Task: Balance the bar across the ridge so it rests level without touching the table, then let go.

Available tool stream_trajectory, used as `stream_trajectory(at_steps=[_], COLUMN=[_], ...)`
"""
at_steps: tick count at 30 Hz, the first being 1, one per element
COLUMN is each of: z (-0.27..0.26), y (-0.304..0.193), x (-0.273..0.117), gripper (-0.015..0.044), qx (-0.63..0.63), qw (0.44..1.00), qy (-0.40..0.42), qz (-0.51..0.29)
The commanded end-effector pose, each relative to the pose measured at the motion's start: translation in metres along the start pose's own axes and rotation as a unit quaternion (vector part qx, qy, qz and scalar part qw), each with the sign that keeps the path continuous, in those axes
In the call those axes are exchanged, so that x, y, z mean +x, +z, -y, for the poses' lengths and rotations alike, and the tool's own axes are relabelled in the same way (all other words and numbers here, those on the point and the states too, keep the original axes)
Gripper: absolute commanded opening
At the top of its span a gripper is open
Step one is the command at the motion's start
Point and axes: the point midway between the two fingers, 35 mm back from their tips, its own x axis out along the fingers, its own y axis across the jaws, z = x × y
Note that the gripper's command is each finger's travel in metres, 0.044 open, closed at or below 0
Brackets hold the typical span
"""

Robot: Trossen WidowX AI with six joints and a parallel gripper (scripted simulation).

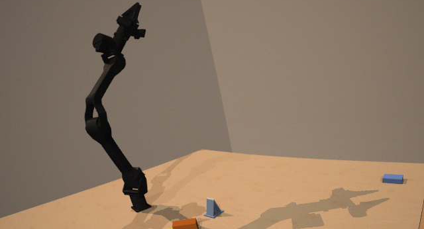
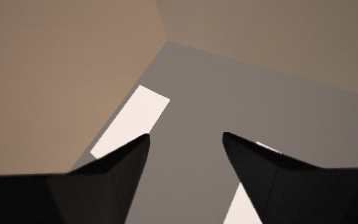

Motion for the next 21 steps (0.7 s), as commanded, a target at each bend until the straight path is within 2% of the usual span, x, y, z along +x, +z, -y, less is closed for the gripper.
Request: stream_trajectory(at_steps=[1,21], z=[0.013,0.029], y=[0.017,0.106], x=[0.002,0.014], gripper=[0.0315,0.0315], qx=[-0.051,-0.280], qw=[0.999,0.956], qy=[-0.013,-0.054], qz=[0.009,0.074])
